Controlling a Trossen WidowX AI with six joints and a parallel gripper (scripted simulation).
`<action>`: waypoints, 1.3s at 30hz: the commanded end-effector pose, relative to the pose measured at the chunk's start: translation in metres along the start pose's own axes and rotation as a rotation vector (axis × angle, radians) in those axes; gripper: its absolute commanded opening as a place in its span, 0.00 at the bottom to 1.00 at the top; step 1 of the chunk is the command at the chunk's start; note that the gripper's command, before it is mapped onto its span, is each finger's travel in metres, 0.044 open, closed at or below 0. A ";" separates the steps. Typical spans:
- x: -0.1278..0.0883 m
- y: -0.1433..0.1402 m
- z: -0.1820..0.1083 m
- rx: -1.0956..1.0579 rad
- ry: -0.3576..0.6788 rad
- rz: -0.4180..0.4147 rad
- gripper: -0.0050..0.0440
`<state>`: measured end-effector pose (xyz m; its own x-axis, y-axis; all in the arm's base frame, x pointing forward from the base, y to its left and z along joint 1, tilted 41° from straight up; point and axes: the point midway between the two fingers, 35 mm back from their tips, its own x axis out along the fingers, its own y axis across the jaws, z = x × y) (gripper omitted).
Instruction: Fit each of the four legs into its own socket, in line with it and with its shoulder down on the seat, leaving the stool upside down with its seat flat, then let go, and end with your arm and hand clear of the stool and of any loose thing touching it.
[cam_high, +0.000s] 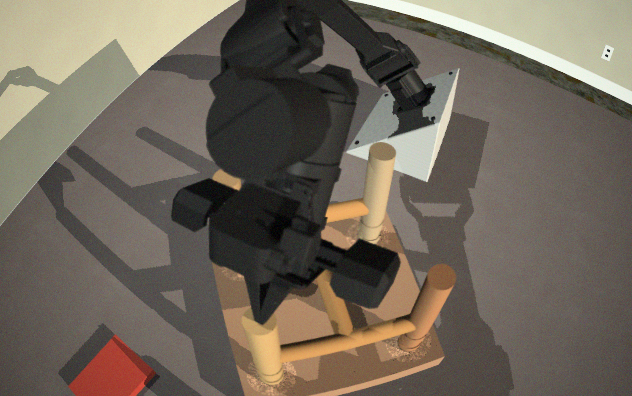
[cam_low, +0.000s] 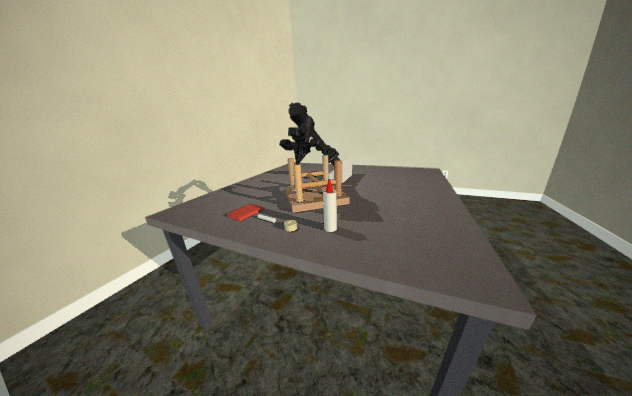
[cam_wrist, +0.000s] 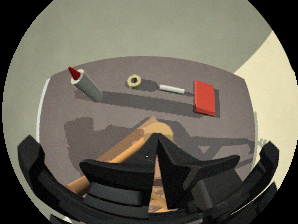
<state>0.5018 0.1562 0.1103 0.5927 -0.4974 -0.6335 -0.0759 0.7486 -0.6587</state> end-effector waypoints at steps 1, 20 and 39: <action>0.014 -0.004 -0.010 -0.005 0.034 0.000 0.10; 0.016 -0.004 -0.011 -0.005 0.034 0.000 0.10; 0.017 -0.004 -0.012 -0.005 0.034 0.000 0.10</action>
<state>0.5020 0.1563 0.1099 0.6002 -0.4932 -0.6297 -0.0741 0.7496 -0.6577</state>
